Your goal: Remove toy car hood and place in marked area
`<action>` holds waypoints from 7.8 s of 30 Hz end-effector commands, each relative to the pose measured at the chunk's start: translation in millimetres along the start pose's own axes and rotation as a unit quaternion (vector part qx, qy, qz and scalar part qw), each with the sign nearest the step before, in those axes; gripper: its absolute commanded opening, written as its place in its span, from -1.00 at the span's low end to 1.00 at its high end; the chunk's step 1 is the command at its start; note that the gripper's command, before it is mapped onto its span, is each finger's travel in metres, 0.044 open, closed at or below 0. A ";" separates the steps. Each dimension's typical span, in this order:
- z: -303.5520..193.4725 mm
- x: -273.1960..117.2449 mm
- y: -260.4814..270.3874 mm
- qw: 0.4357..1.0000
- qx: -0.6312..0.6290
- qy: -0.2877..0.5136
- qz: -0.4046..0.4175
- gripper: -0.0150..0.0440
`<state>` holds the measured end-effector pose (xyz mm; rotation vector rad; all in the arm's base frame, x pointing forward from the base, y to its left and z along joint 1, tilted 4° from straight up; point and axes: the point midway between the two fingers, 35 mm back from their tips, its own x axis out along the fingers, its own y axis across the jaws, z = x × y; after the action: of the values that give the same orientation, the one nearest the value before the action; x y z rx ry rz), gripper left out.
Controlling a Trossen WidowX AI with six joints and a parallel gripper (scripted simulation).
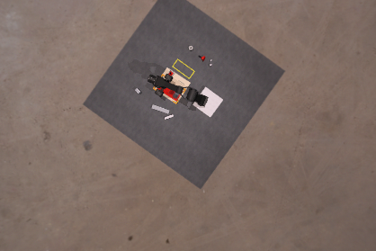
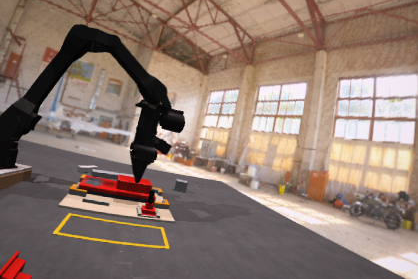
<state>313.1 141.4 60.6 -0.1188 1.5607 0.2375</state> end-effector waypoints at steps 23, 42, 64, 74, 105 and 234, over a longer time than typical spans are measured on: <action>-1.8 13.0 0.4 1.000 0.003 0.003 0.001 1.00; -2.0 22.3 0.4 1.000 0.003 0.003 0.001 1.00; -0.2 16.9 0.1 1.000 0.000 0.000 0.000 -0.18; 0.0 10.3 0.1 1.000 0.000 0.001 0.000 -0.49; -0.4 -10.2 0.0 1.000 0.000 0.001 0.000 -0.49; -39.4 6.3 -226.2 1.000 0.000 0.003 -0.009 -0.49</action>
<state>327.6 -87.2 42.3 -0.1342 1.5581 0.2227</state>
